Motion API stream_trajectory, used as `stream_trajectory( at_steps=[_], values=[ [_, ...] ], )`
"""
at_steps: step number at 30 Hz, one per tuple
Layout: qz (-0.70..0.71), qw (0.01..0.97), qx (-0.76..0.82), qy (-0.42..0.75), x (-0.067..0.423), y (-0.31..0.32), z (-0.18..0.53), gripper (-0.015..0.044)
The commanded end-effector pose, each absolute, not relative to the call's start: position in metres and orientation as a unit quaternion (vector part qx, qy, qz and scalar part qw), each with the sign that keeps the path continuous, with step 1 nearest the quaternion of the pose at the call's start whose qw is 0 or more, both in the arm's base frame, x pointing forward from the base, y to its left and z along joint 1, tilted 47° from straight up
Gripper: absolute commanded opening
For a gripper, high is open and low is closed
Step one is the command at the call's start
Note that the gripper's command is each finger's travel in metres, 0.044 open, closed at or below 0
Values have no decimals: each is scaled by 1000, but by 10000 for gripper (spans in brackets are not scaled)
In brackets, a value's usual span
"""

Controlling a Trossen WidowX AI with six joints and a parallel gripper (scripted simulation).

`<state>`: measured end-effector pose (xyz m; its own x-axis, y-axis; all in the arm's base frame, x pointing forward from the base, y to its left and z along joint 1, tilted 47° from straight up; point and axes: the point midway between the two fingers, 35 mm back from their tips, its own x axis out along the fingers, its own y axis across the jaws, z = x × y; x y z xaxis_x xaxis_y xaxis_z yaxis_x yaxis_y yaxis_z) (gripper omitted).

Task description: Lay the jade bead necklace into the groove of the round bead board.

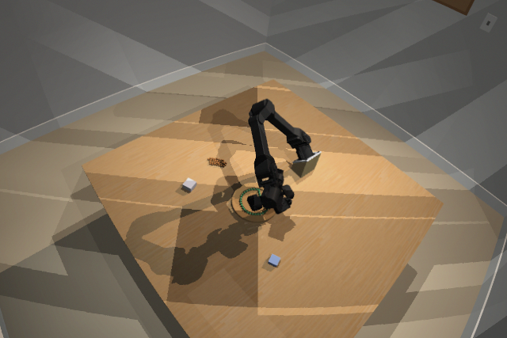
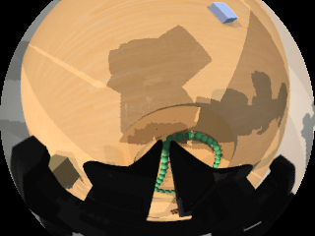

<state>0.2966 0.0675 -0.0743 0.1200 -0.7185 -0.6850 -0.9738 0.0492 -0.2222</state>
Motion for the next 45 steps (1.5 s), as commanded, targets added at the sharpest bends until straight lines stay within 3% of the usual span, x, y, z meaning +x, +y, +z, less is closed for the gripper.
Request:
stream_trajectory(
  at_steps=[1, 3, 20, 41, 45],
  values=[
    [188, 341, -664, 638, 295, 64, -78, 0],
    [188, 341, -664, 638, 295, 64, -78, 0],
    [186, 343, -665, 637, 296, 67, -75, 440],
    [188, 341, -664, 638, 295, 70, -72, 440],
    [213, 315, -677, 630, 294, 78, -57, 335]
  ],
)
